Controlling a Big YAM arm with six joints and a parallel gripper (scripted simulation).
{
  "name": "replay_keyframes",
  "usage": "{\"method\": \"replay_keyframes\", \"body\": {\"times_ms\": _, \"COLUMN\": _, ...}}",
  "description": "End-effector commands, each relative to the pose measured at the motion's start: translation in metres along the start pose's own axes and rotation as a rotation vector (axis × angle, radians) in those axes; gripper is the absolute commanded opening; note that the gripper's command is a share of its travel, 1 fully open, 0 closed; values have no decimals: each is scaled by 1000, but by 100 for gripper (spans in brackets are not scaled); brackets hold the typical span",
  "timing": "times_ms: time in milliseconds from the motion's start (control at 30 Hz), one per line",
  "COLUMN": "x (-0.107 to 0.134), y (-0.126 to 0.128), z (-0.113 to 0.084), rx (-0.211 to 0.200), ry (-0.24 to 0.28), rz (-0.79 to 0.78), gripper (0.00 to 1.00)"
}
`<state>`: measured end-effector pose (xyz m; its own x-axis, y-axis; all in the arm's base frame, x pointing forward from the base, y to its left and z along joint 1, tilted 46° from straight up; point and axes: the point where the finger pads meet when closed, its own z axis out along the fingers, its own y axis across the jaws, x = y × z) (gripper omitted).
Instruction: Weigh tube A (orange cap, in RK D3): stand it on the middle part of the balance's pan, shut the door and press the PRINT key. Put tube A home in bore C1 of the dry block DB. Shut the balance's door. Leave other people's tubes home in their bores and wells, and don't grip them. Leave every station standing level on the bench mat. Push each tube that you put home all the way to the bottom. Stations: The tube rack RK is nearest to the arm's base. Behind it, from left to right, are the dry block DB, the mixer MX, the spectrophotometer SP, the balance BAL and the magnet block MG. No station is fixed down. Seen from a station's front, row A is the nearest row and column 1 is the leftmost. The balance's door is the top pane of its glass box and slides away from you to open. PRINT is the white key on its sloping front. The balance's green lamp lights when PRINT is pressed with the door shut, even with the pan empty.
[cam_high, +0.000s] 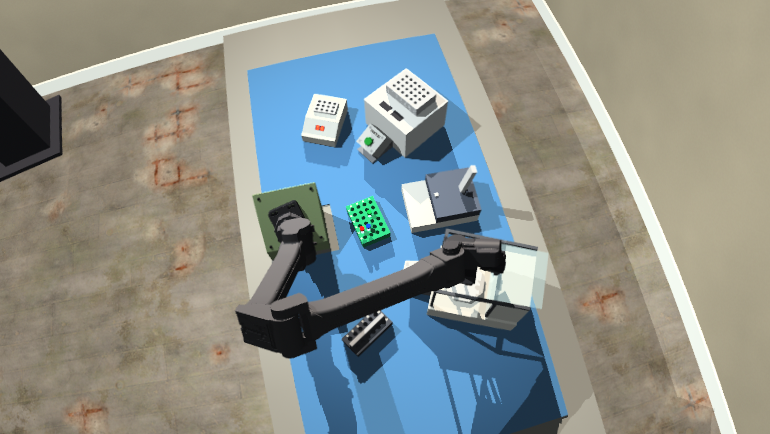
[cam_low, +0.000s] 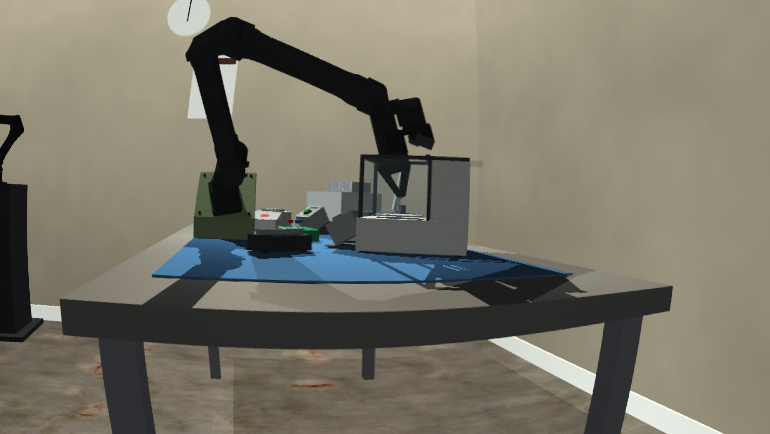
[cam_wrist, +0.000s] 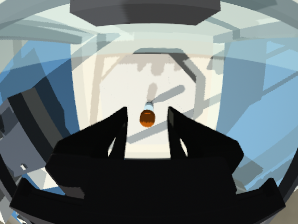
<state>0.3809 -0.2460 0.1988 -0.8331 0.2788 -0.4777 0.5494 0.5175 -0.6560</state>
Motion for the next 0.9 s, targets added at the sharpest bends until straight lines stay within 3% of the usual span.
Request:
{"method": "replay_keyframes", "body": {"times_ms": 0, "x": 7, "y": 4, "z": 7, "rx": 5, "ry": 22, "rz": -9, "gripper": 36}}
{"method": "replay_keyframes", "body": {"times_ms": 100, "x": 4, "y": 8, "z": 0, "rx": -2, "ry": 12, "rz": -17, "gripper": 36}}
{"method": "replay_keyframes", "body": {"times_ms": 167, "x": -17, "y": 4, "z": -13, "rx": -6, "ry": -20, "rz": 10, "gripper": 36}}
{"method": "replay_keyframes", "body": {"times_ms": 333, "x": -22, "y": -3, "z": -27, "rx": -8, "ry": -34, "rz": 28, "gripper": 36}}
{"method": "replay_keyframes", "body": {"times_ms": 433, "x": -21, "y": -16, "z": -19, "rx": 8, "ry": -15, "rz": 49, "gripper": 36}}
{"method": "replay_keyframes", "body": {"times_ms": 867, "x": -23, "y": -14, "z": -22, "rx": 3, "ry": -17, "rz": 42, "gripper": 36}}
